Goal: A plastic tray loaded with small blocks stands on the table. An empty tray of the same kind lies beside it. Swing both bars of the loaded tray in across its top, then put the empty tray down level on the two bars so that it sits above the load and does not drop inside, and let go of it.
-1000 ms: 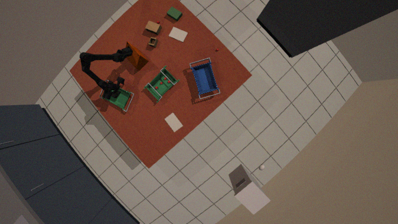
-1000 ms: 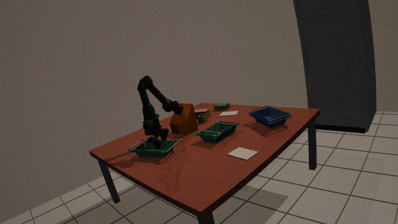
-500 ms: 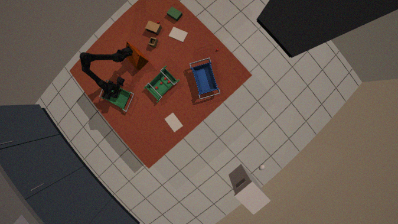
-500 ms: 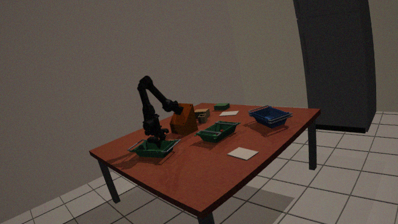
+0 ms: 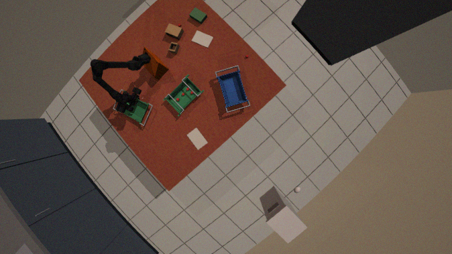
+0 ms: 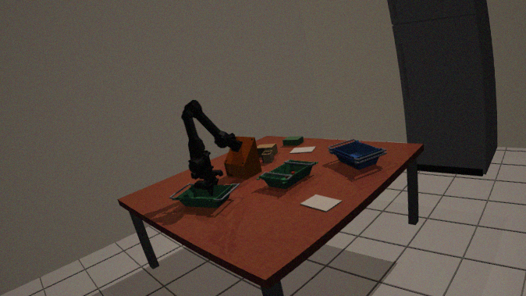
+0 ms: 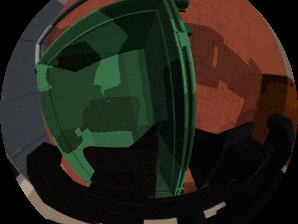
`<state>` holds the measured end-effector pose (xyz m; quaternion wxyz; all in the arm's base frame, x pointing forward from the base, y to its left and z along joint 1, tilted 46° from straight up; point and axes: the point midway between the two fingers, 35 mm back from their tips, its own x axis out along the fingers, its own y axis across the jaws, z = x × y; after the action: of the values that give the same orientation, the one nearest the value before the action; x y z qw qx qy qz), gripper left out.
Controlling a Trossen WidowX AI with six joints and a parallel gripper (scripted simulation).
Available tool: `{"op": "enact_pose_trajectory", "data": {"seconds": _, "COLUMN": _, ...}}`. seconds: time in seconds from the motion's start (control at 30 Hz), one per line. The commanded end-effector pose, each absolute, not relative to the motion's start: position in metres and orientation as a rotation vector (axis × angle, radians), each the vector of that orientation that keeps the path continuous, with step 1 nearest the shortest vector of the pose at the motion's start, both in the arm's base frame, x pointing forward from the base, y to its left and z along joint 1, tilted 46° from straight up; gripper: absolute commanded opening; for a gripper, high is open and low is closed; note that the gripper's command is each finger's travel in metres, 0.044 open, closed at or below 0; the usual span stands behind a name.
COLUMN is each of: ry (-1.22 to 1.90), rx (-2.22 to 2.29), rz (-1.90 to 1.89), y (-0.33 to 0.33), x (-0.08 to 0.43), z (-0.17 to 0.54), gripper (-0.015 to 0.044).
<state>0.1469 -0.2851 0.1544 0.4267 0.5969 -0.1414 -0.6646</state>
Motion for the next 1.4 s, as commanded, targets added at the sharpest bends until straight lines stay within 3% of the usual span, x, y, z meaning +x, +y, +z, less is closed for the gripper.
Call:
{"op": "enact_pose_trajectory", "data": {"seconds": 0.0, "ry": -0.341, "rx": 1.491, "rz": -1.665, "y": -0.284, "x": 0.146, "z": 0.153, "gripper": 0.0075}}
{"op": "enact_pose_trajectory", "data": {"seconds": 0.37, "ry": -0.341, "rx": 1.493, "rz": -1.665, "y": -0.278, "x": 0.147, "z": 0.16, "gripper": 0.0001}}
{"op": "enact_pose_trajectory", "data": {"seconds": 1.37, "ry": -0.329, "rx": 1.51, "rz": -1.675, "y": -0.185, "x": 0.143, "z": 0.24, "gripper": 0.0}}
